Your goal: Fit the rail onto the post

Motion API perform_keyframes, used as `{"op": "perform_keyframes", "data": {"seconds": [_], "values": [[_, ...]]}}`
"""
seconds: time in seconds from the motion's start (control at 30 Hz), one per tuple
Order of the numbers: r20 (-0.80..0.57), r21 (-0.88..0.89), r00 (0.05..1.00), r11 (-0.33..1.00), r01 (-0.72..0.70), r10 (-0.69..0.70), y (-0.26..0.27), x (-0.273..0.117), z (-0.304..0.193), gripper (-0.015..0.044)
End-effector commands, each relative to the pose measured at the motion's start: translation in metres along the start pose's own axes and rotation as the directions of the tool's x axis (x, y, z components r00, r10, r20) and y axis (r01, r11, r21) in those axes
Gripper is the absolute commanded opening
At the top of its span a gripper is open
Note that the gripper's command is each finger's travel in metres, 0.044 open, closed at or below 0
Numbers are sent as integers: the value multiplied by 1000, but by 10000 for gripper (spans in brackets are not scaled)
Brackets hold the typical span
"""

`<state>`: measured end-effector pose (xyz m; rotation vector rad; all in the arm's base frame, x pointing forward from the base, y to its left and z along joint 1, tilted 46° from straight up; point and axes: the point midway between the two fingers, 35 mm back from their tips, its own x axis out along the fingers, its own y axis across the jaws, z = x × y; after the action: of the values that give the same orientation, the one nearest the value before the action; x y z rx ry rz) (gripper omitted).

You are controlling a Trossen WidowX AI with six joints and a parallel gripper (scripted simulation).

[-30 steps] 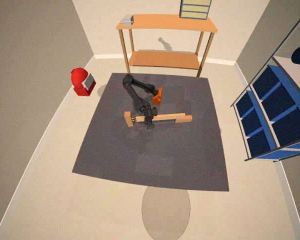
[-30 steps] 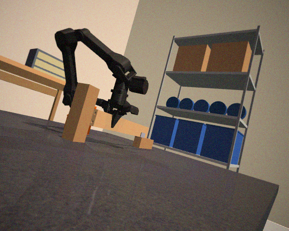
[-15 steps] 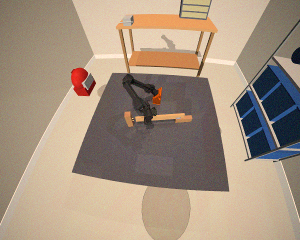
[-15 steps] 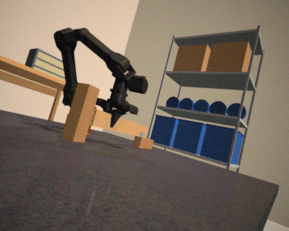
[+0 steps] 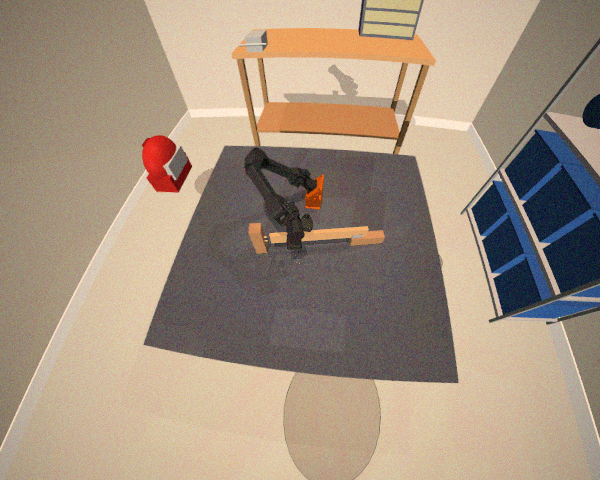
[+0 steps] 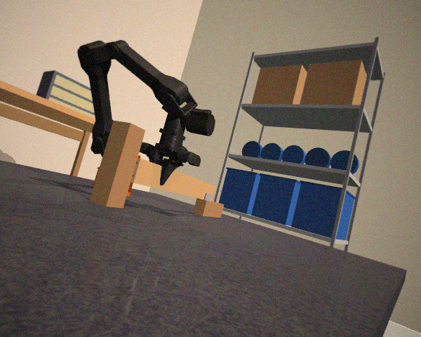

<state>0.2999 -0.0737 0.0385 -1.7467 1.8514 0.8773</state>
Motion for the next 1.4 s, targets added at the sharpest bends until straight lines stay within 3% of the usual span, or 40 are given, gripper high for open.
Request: {"op": "perform_keyframes", "data": {"seconds": [0.0, 1.37], "values": [[3, -3, 1000, 1000, 7, -7, -1, -3, -1, 0], [2, -3, 1000, 1000, 7, -7, -2, -2, -14, 0]]}}
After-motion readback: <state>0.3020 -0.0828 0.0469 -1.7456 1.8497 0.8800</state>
